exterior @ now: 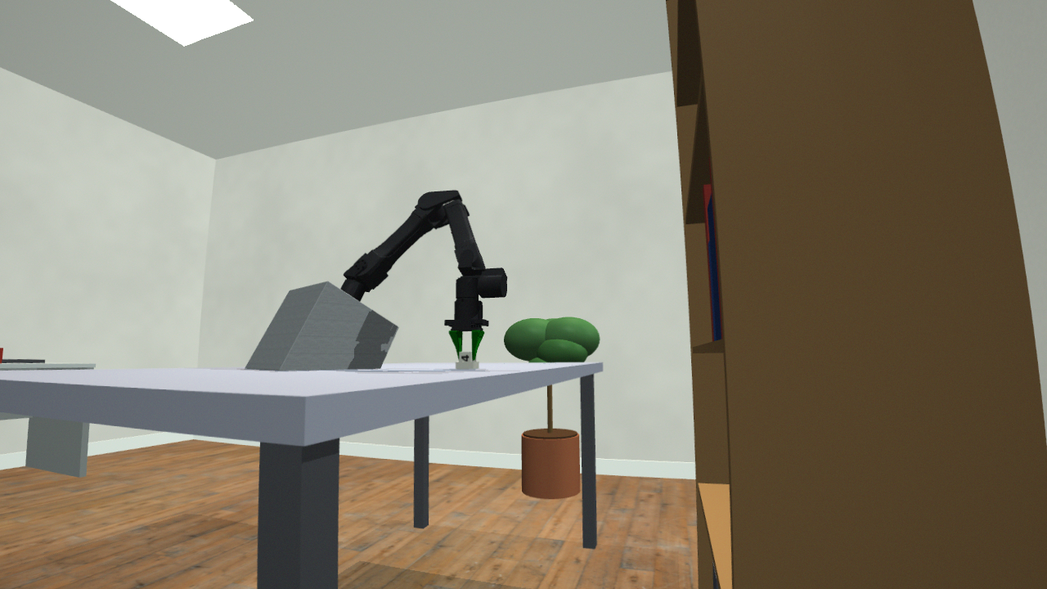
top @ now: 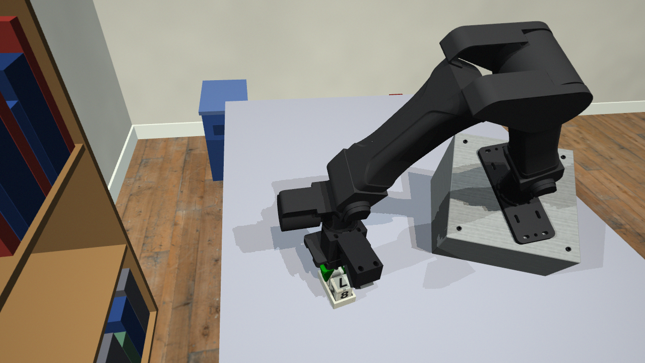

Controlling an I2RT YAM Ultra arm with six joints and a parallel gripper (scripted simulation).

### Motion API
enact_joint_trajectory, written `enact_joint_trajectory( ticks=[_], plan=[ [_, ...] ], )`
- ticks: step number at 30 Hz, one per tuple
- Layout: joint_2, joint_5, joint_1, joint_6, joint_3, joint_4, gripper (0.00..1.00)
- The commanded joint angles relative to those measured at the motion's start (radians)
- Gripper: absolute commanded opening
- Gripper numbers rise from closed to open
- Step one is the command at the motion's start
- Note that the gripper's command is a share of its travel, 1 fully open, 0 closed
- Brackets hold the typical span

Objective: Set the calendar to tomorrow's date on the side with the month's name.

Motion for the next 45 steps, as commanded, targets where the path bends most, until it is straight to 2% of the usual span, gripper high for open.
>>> enact_joint_trajectory(
  ticks=[1,7,8,13,14,19,20,34,40,45],
  plan=[
    [-0.005,-0.001,-0.002,0.001,0.001,0.001,0.27],
    [-0.005,-0.001,-0.002,0.001,0.001,0.001,0.27],
    [-0.005,-0.001,-0.002,0.001,0.001,0.001,0.31],
    [-0.005,-0.001,-0.002,0.001,0.001,0.001,0.35],
    [-0.005,-0.001,-0.002,0.001,0.001,0.001,0.39],
    [-0.005,-0.001,-0.002,0.001,0.001,0.001,0.43],
    [-0.005,-0.001,-0.002,0.001,0.001,0.001,0.47],
    [-0.01,-0.001,-0.004,-0.002,0.002,-0.005,0.47],
    [-0.034,-0.003,-0.015,-0.013,0.005,-0.038,0.47],
    [-0.095,-0.008,-0.044,-0.044,0.021,-0.126,0.47]
  ],
)
